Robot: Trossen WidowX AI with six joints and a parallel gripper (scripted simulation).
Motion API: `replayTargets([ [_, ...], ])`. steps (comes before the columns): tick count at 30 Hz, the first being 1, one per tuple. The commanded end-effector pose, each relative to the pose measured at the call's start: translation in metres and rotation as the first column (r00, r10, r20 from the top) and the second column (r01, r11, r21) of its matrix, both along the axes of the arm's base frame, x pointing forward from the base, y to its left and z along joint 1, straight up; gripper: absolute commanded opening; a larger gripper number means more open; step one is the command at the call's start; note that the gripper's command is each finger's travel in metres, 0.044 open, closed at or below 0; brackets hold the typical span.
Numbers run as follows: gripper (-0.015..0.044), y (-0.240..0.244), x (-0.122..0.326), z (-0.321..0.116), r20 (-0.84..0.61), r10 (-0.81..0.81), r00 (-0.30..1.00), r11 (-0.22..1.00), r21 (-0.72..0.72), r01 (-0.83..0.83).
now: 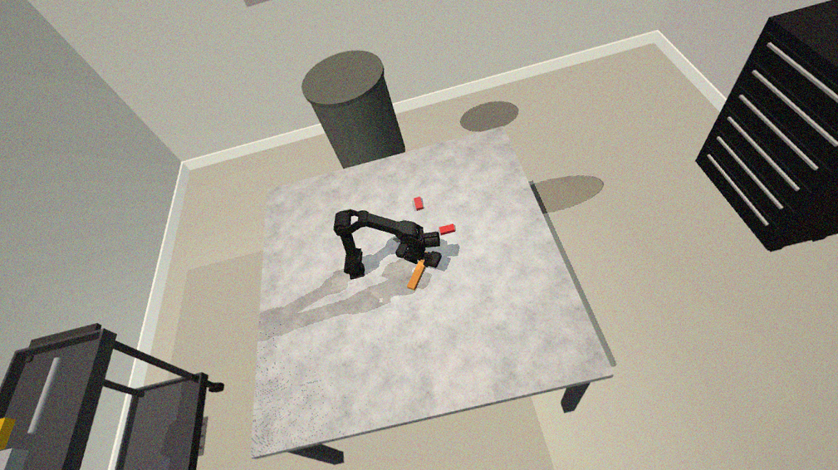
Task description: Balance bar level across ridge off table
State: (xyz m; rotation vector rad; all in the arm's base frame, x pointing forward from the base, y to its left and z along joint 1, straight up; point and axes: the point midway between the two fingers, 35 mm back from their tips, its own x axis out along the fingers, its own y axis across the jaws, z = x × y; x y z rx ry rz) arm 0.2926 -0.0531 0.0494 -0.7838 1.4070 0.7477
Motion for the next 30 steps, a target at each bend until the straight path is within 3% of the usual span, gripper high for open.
replayTargets([
  [1,0.0151,0.000,0.000,0.000,0.000,0.000,1.000,1.000,0.000,0.000],
  [9,0.0097,0.000,0.000,0.000,0.000,0.000,1.000,1.000,0.000,0.000],
  [13,0.0000,0.000,0.001,0.006,0.000,0.000,1.000,1.000,0.001,0.000],
  [30,0.0000,0.000,0.003,0.049,-0.001,0.002,1.000,1.000,0.002,-0.002],
])
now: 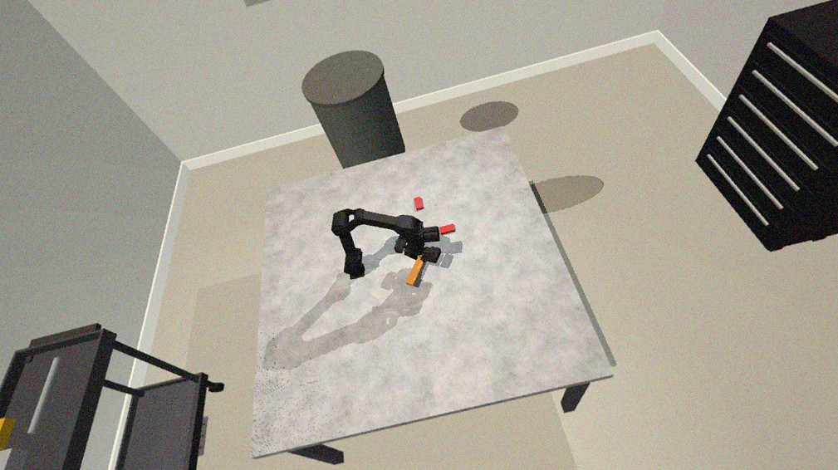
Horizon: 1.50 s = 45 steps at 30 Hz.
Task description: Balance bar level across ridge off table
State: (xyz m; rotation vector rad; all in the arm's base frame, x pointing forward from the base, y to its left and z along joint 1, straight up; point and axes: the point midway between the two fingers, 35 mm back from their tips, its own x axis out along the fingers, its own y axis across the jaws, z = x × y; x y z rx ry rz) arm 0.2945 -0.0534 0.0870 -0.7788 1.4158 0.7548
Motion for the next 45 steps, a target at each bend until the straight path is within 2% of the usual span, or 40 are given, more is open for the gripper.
replayTargets([
  [1,0.0000,0.000,0.001,0.014,0.010,0.002,1.000,1.000,-0.001,-0.002],
  [24,0.0000,0.004,-0.005,0.065,0.009,0.000,1.000,1.000,0.001,0.000],
  [45,0.0000,0.086,-0.004,0.066,0.009,-0.138,0.990,0.990,0.013,0.138],
])
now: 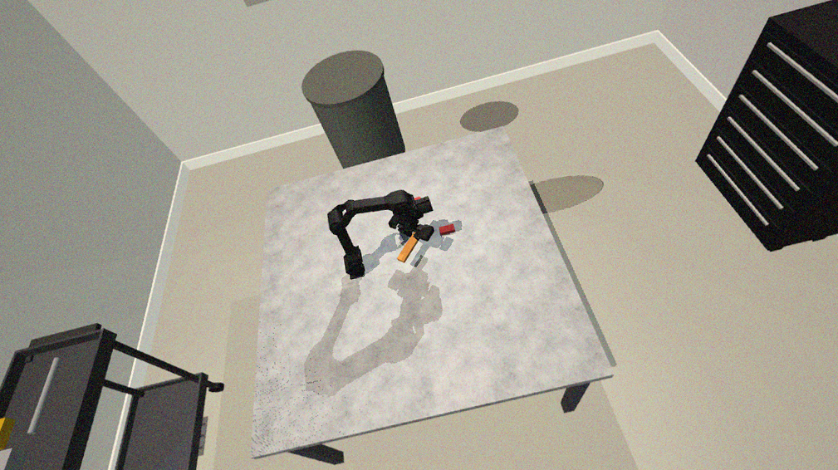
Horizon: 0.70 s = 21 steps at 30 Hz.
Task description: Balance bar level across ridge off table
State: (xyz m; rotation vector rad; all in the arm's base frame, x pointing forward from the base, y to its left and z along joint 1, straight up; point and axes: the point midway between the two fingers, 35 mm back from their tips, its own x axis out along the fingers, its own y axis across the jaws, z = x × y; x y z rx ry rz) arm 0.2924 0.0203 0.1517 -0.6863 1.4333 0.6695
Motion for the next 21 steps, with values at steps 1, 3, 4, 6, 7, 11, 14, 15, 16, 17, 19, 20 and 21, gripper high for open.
replayTargets([
  [1,0.0000,0.016,-0.002,0.001,-0.001,-0.031,1.000,1.000,0.002,0.031],
  [3,0.0000,0.024,-0.003,0.001,-0.001,-0.045,0.999,0.999,0.004,0.045],
  [4,0.0000,0.028,-0.004,0.001,-0.001,-0.052,0.999,0.999,0.004,0.052],
  [6,0.0000,0.036,-0.006,0.001,-0.001,-0.065,0.998,0.998,0.005,0.065],
  [7,0.0000,0.040,-0.006,0.001,-0.001,-0.072,0.997,0.997,0.006,0.072],
  [11,0.0000,0.055,-0.010,0.002,-0.002,-0.100,0.995,0.995,0.008,0.100],
  [14,0.0000,0.067,-0.013,0.002,-0.003,-0.120,0.993,0.993,0.010,0.121],
  [15,0.0000,0.070,-0.015,0.002,-0.003,-0.127,0.992,0.992,0.010,0.127],
  [16,0.0000,0.074,-0.016,0.002,-0.003,-0.134,0.991,0.991,0.011,0.134],
  [17,0.0000,0.078,-0.017,0.002,-0.004,-0.141,0.990,0.990,0.011,0.141],
  [19,0.0000,0.085,-0.020,0.002,-0.004,-0.155,0.988,0.988,0.013,0.155],
  [20,0.0000,0.089,-0.021,0.002,-0.004,-0.162,0.987,0.987,0.013,0.162],
  [21,0.0000,0.092,-0.023,0.002,-0.005,-0.168,0.986,0.986,0.014,0.169],
])
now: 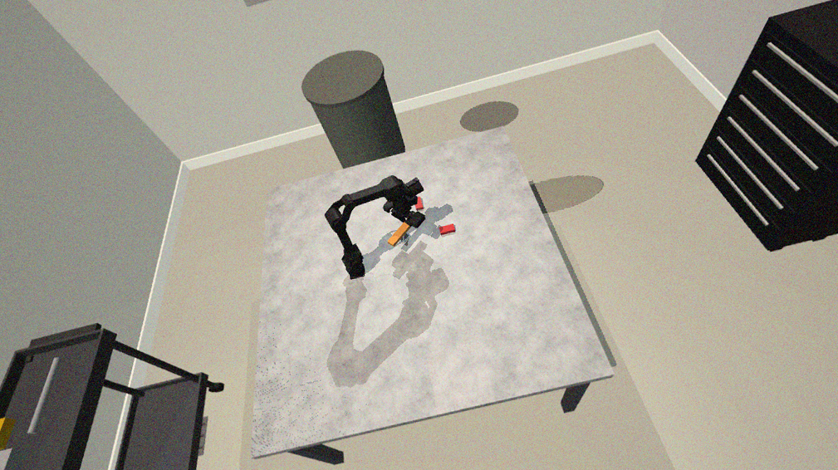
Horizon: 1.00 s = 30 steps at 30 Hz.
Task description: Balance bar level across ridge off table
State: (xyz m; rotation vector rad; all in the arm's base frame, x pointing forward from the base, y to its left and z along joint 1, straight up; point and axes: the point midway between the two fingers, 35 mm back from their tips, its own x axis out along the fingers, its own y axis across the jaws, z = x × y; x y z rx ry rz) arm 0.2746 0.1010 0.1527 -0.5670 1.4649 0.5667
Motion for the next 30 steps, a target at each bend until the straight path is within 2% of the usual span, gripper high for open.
replayTargets([
  [1,0.0000,0.015,-0.006,0.001,-0.001,-0.032,0.999,0.999,0.002,0.032],
  [8,0.0000,0.036,-0.016,0.002,-0.003,-0.076,0.997,0.997,0.005,0.076],
  [30,0.0000,0.037,-0.014,-0.030,-0.003,-0.077,0.997,0.997,0.005,0.077],
])
